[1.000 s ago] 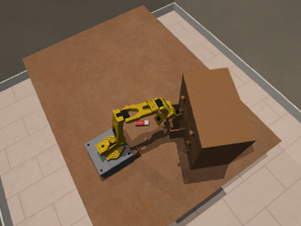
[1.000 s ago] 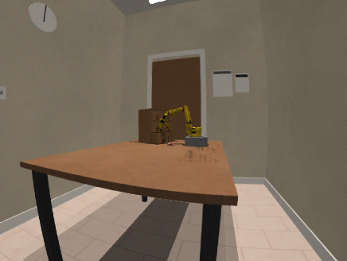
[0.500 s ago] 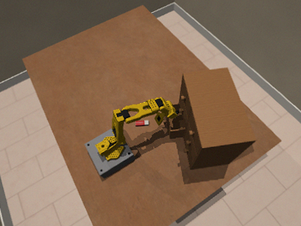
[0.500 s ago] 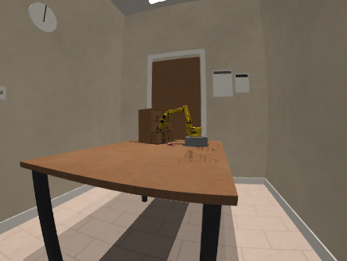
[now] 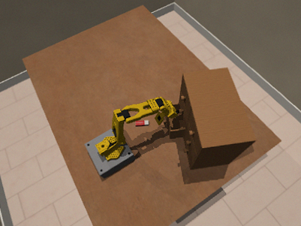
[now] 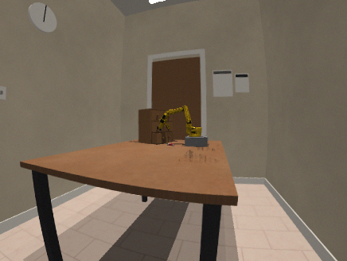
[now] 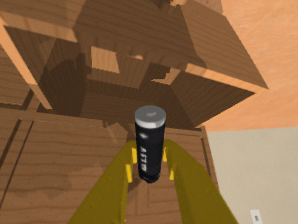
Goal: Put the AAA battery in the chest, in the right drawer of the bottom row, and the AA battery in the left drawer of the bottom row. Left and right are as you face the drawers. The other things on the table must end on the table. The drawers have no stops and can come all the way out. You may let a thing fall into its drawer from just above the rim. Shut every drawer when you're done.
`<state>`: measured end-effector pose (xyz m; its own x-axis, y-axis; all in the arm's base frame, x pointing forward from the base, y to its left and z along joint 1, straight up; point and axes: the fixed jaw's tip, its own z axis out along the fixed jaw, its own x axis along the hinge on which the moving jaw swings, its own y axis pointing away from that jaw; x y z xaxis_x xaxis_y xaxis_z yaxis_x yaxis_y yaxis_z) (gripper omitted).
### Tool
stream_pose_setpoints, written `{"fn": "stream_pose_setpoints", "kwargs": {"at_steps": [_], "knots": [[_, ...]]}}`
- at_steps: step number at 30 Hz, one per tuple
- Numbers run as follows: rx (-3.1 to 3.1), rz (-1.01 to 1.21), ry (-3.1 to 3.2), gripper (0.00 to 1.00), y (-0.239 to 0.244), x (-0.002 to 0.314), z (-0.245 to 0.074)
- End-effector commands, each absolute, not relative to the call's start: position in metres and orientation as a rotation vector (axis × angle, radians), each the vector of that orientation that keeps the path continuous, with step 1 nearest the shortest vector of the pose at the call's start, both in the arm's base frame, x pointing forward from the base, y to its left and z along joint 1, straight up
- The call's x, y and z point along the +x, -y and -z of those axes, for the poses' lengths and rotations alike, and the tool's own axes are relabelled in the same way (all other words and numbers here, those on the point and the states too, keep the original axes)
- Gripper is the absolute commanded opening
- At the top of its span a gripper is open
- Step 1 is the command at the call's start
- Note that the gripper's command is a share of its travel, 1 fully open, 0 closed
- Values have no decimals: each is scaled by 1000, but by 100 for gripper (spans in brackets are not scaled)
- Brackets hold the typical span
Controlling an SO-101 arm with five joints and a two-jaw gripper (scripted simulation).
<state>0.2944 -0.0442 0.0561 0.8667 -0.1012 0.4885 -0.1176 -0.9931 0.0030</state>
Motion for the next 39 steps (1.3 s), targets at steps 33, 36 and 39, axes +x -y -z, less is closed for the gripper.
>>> {"fn": "stream_pose_setpoints", "kwargs": {"at_steps": [33,36,39], "knots": [[2997,-807,189,0,45,295,-26],[2997,-807,189,0,45,295,-26],[2997,-807,189,0,45,295,-26]]}}
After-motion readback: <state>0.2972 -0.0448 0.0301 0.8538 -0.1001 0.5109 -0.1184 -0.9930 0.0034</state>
